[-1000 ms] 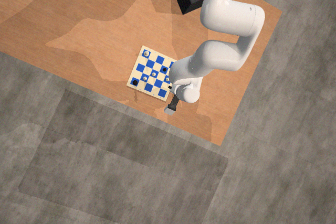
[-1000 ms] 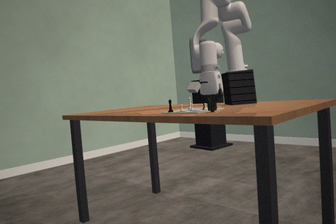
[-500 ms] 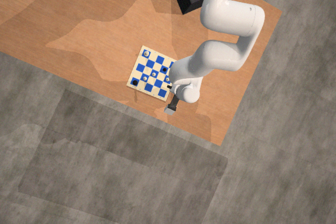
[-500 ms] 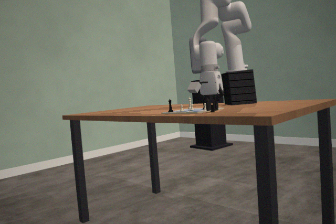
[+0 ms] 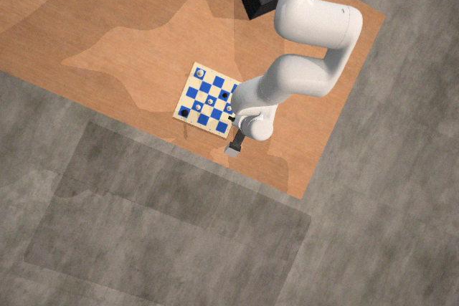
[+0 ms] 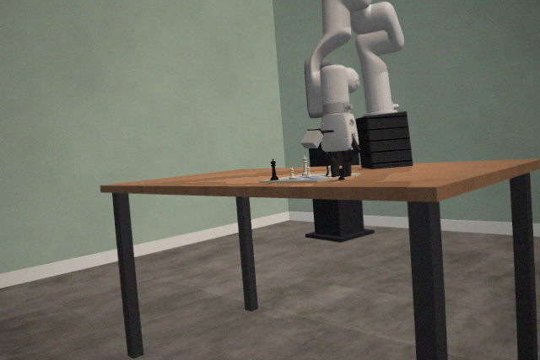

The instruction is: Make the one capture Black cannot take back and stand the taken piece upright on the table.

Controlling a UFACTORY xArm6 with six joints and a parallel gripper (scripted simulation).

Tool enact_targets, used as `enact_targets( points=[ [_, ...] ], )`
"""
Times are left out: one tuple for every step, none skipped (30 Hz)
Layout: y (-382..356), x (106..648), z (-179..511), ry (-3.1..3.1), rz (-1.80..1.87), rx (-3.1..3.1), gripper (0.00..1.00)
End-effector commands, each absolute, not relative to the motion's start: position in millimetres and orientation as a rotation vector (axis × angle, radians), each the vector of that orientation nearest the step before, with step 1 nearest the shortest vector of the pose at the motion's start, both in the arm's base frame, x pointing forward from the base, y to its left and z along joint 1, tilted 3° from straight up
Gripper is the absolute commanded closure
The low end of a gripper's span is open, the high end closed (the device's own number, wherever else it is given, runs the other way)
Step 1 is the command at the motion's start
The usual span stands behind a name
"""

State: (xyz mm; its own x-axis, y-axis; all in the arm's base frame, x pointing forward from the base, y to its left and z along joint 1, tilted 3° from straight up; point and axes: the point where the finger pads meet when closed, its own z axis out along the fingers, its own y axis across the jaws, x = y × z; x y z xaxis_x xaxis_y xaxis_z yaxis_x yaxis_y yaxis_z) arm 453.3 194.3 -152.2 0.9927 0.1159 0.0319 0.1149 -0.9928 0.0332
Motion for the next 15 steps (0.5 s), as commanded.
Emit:
enact_targets(
  points=[
    [195.4,455.3,-148.2,0.18,0.06,3.106,0.66],
    [195.4,455.2,-145.7,0.18,0.06,3.106,0.66],
    [195.5,455.1,-142.6,0.18,0.06,3.106,0.66],
    [195.6,454.9,-139.0,0.18,0.06,3.106,0.66],
    [195.7,454.7,-134.9,0.18,0.06,3.106,0.66],
    [195.8,454.6,-130.3,0.18,0.06,3.106,0.66],
    [196.0,454.4,-125.4,0.18,0.06,3.106,0.66],
    [196.1,454.2,-120.2,0.18,0.06,3.106,0.66],
    [196.3,453.9,-114.7,0.18,0.06,3.106,0.66],
    [196.4,453.7,-109.1,0.18,0.06,3.106,0.66],
    [196.6,453.5,-103.6,0.18,0.06,3.106,0.66],
    [196.7,453.3,-98.0,0.18,0.06,3.106,0.66],
    [196.9,453.1,-92.7,0.18,0.06,3.106,0.66],
    [197.0,452.9,-87.6,0.18,0.06,3.106,0.66],
    [197.1,452.7,-82.8,0.18,0.06,3.106,0.66]
  ],
)
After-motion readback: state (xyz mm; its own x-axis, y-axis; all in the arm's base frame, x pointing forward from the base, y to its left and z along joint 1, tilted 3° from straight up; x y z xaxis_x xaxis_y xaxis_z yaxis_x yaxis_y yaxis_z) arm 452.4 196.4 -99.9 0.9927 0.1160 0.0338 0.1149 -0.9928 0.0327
